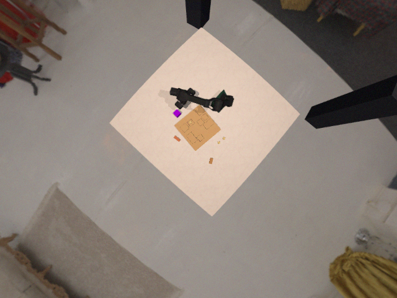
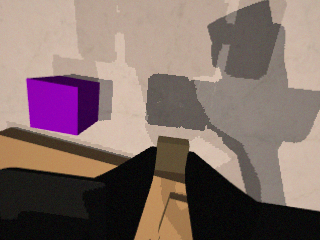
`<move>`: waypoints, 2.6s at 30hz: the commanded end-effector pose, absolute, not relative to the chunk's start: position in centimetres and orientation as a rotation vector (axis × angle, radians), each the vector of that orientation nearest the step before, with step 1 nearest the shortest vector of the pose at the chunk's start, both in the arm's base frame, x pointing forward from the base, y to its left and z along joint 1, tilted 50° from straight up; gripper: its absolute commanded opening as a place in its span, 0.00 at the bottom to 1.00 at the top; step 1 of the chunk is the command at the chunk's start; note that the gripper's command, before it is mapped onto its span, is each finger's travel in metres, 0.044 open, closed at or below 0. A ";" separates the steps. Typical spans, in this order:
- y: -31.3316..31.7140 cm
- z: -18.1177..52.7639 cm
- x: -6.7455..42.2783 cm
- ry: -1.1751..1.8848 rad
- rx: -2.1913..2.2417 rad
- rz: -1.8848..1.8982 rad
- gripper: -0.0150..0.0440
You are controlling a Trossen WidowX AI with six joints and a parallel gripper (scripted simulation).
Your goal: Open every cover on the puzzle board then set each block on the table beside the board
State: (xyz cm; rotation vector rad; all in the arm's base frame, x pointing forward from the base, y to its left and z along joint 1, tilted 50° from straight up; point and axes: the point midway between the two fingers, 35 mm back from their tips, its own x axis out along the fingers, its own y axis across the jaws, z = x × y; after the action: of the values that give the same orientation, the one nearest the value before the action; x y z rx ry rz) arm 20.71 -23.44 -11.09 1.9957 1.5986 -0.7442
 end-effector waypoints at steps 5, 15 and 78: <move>-22.3 -12.2 21.0 1.602 2.002 -0.744 0.39; -21.2 -13.3 21.4 1.601 2.002 -0.744 0.39; -17.6 -16.3 22.1 1.603 1.999 -0.739 1.00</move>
State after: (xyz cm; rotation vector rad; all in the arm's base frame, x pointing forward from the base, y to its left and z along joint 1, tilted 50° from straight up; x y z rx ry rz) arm 22.19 -16.75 -16.87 2.0059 1.6076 -0.7378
